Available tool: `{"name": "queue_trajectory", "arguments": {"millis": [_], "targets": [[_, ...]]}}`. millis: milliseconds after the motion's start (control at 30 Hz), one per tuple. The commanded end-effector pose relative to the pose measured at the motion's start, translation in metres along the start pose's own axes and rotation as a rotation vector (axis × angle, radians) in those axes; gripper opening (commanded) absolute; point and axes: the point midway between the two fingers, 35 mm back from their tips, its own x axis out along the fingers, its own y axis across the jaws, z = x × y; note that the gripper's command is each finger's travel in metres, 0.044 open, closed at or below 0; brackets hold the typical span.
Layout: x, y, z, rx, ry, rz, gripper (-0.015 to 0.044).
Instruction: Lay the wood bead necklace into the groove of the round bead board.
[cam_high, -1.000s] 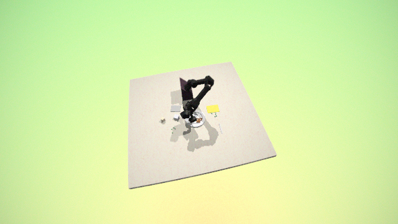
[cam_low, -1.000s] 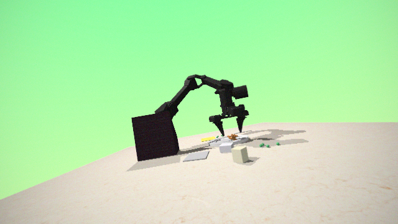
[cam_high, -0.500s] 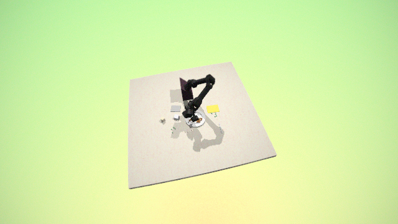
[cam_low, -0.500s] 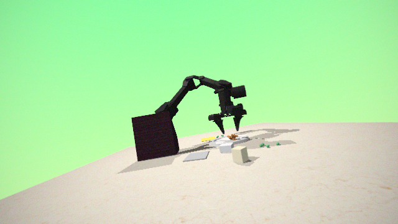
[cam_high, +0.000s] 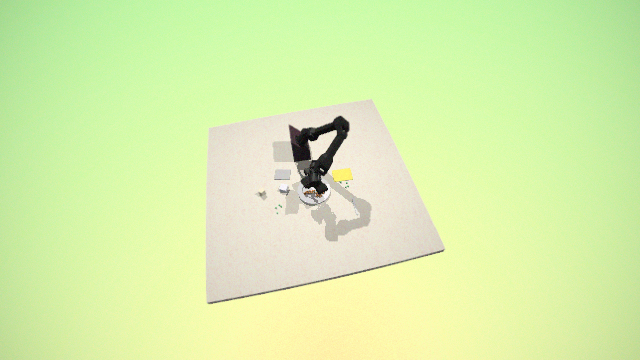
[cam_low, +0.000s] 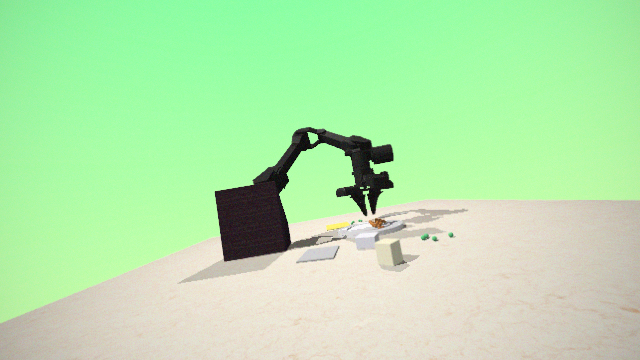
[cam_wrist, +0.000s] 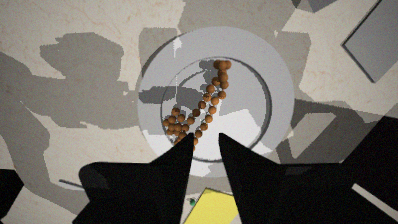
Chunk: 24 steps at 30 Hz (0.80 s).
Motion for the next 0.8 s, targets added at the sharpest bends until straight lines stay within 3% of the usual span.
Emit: {"name": "queue_trajectory", "arguments": {"millis": [0,767], "targets": [[-0.002,0.001,0.001,0.002,-0.003,0.005,0.0120],[0.024,0.001,-0.001,-0.002,0.001,0.005,0.0107]]}}
